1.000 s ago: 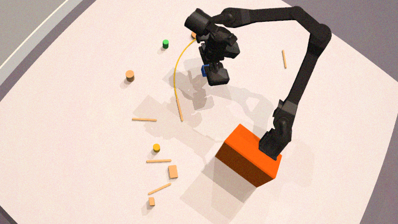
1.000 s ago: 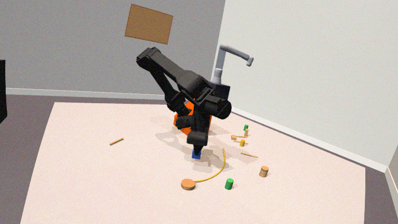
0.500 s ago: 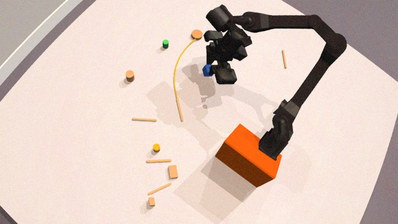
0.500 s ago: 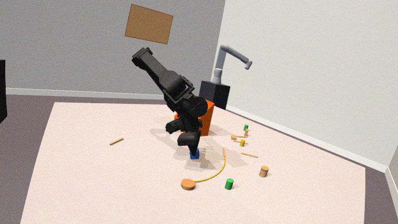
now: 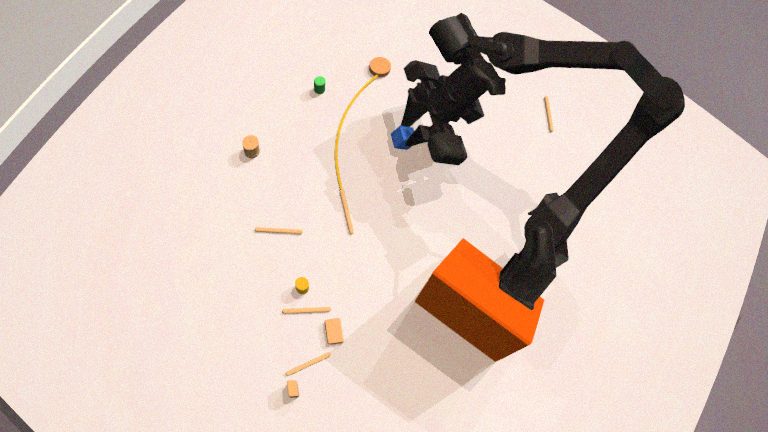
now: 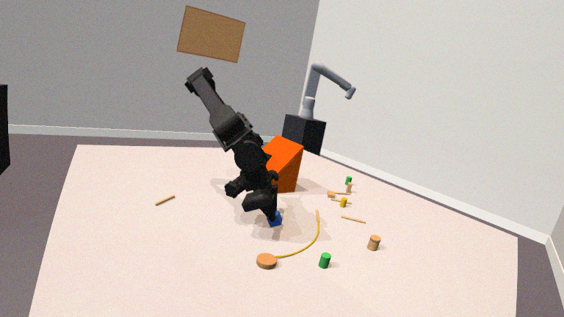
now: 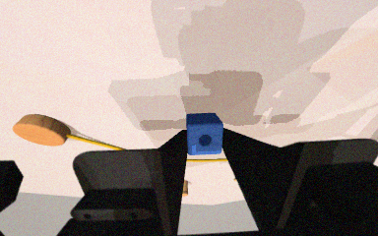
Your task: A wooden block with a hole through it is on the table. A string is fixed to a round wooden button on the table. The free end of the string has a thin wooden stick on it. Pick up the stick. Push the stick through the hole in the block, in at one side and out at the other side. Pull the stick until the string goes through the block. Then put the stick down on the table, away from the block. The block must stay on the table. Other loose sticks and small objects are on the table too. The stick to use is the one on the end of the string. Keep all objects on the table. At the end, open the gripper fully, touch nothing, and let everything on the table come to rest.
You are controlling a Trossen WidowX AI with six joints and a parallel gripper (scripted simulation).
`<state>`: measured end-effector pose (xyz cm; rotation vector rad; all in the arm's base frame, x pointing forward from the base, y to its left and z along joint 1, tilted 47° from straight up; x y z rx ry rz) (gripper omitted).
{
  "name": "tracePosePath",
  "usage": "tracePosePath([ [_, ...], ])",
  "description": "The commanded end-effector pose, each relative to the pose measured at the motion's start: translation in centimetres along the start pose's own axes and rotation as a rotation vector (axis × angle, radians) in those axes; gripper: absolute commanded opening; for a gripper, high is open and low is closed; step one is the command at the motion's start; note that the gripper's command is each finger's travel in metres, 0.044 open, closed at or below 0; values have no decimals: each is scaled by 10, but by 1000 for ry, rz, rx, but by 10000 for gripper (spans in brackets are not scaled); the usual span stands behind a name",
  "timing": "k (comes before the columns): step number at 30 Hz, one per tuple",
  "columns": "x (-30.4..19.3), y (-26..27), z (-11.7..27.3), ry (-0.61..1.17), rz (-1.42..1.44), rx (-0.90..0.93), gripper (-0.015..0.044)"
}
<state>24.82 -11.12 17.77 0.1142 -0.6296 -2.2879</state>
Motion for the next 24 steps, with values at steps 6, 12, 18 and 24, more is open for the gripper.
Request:
tracePosePath([
  [6, 23, 1, -1, 141, 8, -5, 0],
  [12, 30, 2, -3, 186, 11, -19, 0],
  [18, 40, 3, -5, 251, 14, -32, 0],
  [24, 50, 4, -7, 316, 16, -38, 0],
])
Point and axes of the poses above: the point midway between the two fingers, 35 mm back from their tips, its own z axis back along the fingers, its own y axis across the jaws, x = y × z, the point moved 10 cm from there along z, back along the fingers, and after that the axes turned 5 degrees about -z, right-handed, at the moved point
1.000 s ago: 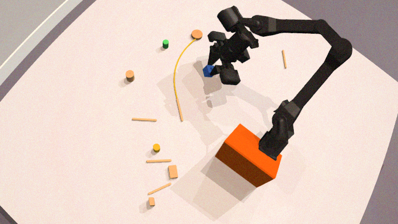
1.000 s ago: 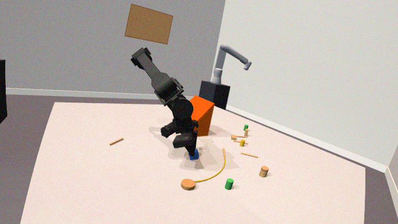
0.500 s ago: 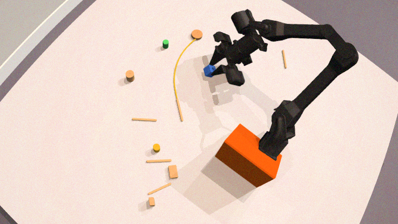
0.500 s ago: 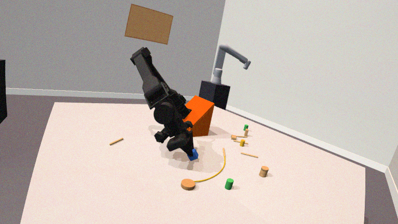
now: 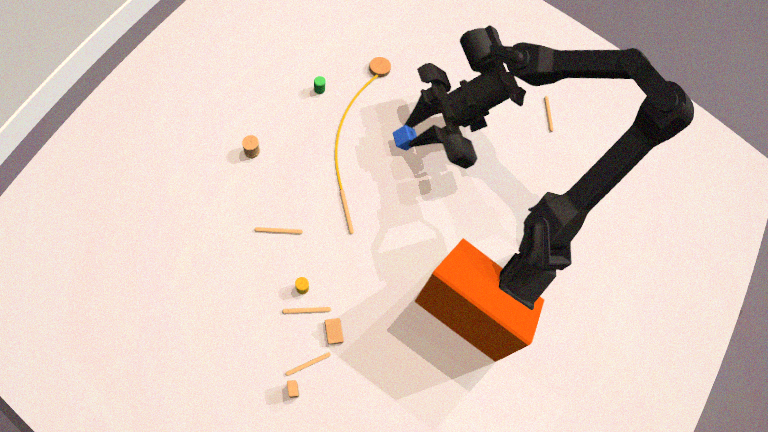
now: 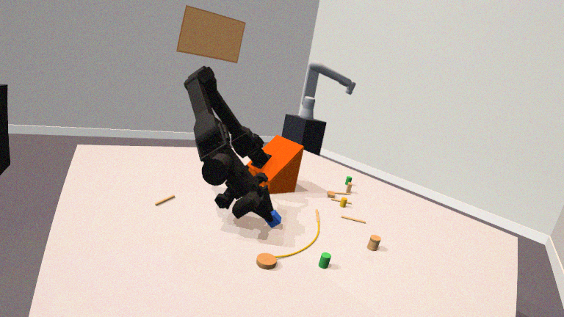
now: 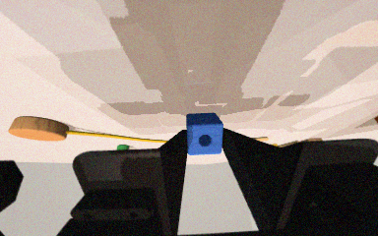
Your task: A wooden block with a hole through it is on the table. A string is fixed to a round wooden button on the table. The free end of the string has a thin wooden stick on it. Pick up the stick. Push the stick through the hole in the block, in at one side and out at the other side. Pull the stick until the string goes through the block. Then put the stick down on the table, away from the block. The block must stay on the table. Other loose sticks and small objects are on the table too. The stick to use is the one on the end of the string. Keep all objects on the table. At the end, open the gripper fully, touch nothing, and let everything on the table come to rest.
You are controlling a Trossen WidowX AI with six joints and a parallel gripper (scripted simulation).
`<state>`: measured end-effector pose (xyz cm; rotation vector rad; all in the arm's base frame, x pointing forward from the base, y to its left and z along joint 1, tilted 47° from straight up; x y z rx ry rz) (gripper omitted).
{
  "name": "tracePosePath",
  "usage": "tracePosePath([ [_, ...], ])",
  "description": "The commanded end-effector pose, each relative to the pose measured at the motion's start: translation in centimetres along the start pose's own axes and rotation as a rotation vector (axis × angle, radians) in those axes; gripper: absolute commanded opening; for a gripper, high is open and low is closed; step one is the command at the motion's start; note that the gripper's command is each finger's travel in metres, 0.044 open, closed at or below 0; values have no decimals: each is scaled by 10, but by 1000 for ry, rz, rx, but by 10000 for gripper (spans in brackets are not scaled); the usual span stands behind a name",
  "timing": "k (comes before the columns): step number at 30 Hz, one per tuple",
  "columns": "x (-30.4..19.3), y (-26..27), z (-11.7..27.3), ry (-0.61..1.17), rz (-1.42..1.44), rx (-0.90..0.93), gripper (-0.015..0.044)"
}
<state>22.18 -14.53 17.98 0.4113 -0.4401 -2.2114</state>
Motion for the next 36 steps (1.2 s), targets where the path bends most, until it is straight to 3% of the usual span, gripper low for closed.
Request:
tracePosePath([
  [1, 9, 0, 0, 41, 1, -4, 0],
  [6, 17, 0, 2, 95, 3, -1, 0],
  [15, 9, 1, 4, 65, 3, -1, 235],
  [20, -1, 0, 62, 70, 8, -1, 235],
  [36, -1, -1, 65, 71, 8, -1, 235],
])
Point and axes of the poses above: the point midway between the two fingers, 35 mm back from their tips, its own z axis back along the fingers, its own y axis across the jaws, x = y × z, the point moved 10 cm from there along z, back along the fingers, and after that the axes turned 5 degrees about -z, right-handed, at the moved point
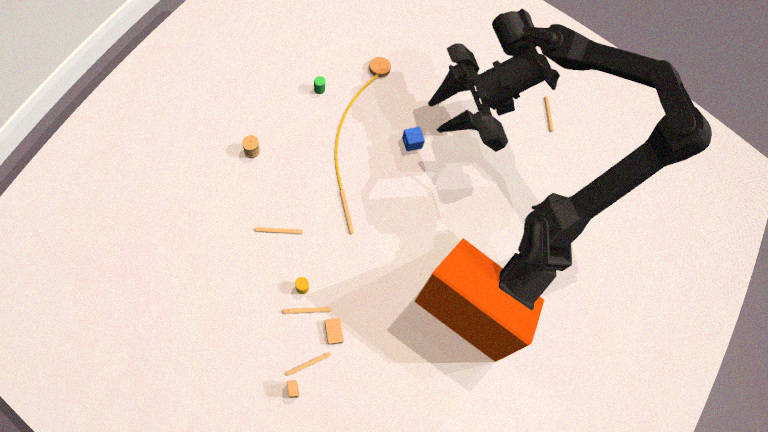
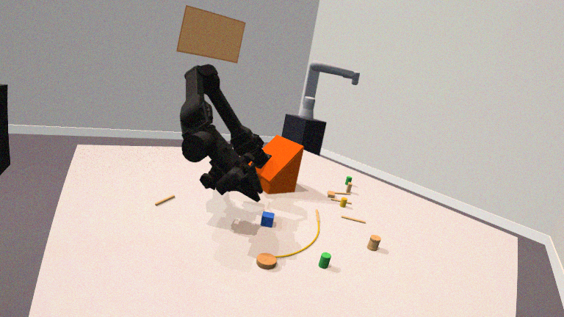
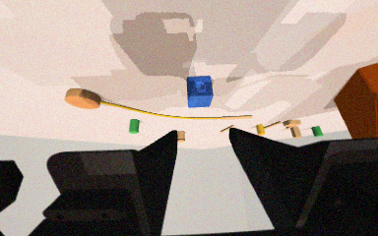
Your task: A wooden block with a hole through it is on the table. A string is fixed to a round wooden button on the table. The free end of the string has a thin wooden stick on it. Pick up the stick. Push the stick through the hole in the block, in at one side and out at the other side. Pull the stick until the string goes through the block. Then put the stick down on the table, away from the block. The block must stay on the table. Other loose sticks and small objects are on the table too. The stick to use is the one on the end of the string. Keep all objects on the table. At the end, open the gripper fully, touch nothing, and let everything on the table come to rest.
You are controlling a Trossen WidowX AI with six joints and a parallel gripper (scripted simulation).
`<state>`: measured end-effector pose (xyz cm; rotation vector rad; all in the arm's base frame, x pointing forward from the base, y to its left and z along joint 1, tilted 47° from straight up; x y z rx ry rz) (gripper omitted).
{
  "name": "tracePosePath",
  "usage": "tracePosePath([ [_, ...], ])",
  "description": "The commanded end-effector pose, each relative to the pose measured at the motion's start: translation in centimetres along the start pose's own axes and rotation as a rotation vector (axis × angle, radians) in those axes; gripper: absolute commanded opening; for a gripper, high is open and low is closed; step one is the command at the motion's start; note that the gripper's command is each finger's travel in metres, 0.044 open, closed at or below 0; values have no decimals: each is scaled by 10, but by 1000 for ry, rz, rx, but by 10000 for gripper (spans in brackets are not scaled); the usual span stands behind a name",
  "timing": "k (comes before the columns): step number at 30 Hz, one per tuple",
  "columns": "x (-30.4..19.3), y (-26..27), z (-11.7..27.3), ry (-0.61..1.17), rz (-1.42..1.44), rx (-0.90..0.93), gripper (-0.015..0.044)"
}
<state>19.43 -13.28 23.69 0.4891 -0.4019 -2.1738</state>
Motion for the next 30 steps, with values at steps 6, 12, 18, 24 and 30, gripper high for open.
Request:
tracePosePath([
  [6, -11, 2, -13, -93, 402, -95, 367],
  [12, -32, 2, -35, -195, 1121, -319, 440],
  [18, -57, -1, -54, -214, 1850, -621, 440],
  [24, -78, -5, -66, -198, 2297, -883, 440],
  [30, -93, -8, -74, -124, 2655, -1124, 440],
])
Point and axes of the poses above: the point midway between the two fingers, 35 mm back from their tips, its own z axis back along the fingers, its own y axis across the jaws, x = y × z, the point moved 10 cm from there along z, back along the fingers, and after that the axes turned 5 degrees about -z, right-handed, at the moved point
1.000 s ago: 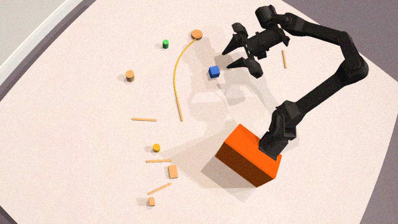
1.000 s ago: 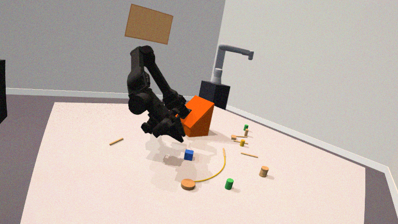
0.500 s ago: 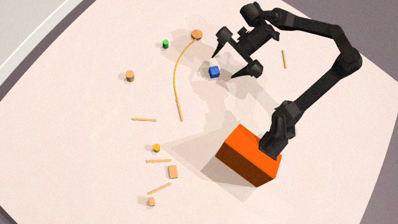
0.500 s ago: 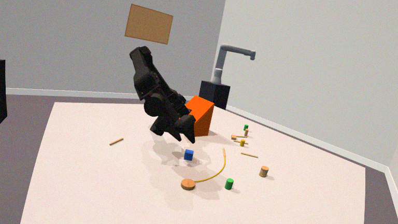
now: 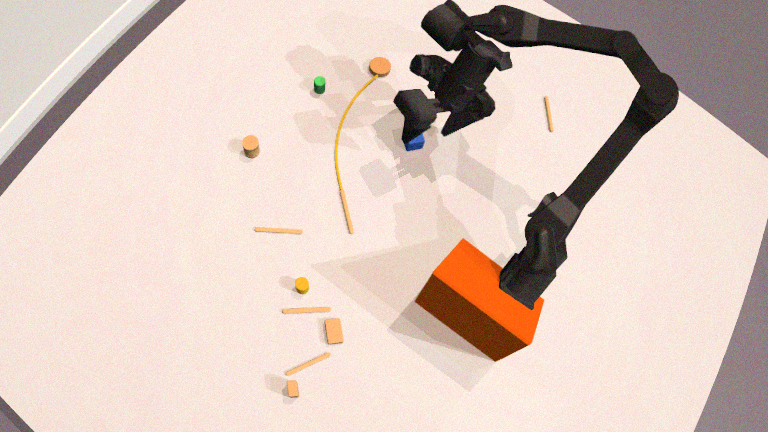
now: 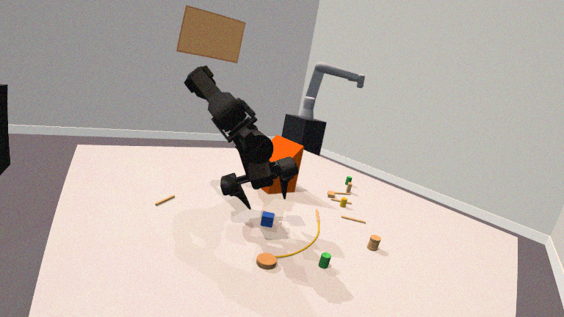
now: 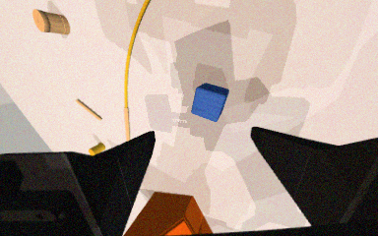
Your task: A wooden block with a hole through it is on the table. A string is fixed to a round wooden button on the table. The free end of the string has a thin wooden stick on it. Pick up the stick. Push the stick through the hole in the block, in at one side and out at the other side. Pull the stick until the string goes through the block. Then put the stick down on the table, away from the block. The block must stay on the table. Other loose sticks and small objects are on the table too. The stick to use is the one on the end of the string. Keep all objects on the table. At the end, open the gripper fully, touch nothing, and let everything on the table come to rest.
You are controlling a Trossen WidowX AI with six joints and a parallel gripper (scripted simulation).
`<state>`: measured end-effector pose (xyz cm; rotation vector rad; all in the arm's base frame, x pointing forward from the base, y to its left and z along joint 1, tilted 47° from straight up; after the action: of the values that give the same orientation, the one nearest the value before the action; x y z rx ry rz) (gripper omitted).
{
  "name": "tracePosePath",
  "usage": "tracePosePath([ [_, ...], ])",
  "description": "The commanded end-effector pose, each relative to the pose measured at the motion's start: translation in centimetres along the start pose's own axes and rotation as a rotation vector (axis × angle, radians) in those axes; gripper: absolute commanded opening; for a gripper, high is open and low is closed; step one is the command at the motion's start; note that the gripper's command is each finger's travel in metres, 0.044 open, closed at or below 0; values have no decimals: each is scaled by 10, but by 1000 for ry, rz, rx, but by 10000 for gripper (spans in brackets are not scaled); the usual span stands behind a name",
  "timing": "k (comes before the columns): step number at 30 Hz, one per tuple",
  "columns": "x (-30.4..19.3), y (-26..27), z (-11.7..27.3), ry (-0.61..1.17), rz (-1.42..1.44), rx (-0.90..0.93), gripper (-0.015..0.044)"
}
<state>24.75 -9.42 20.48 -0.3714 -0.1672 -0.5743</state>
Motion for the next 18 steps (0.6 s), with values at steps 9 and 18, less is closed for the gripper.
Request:
tracePosePath([
  [9, 2, 65, -4, 226, 1498, -434, 440],
  [18, 2, 65, -4, 226, 1498, -434, 440],
])
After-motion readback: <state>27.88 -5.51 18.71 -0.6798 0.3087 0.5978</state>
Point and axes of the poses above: the point midway between the two fingers, 35 mm back from their tips, its own z axis back along the fingers, its own y axis across the jaws, x = y × z, the point moved 10 cm from there along z, back along the fingers, and after that the axes turned 5 degrees about -z, right-handed, at the moved point
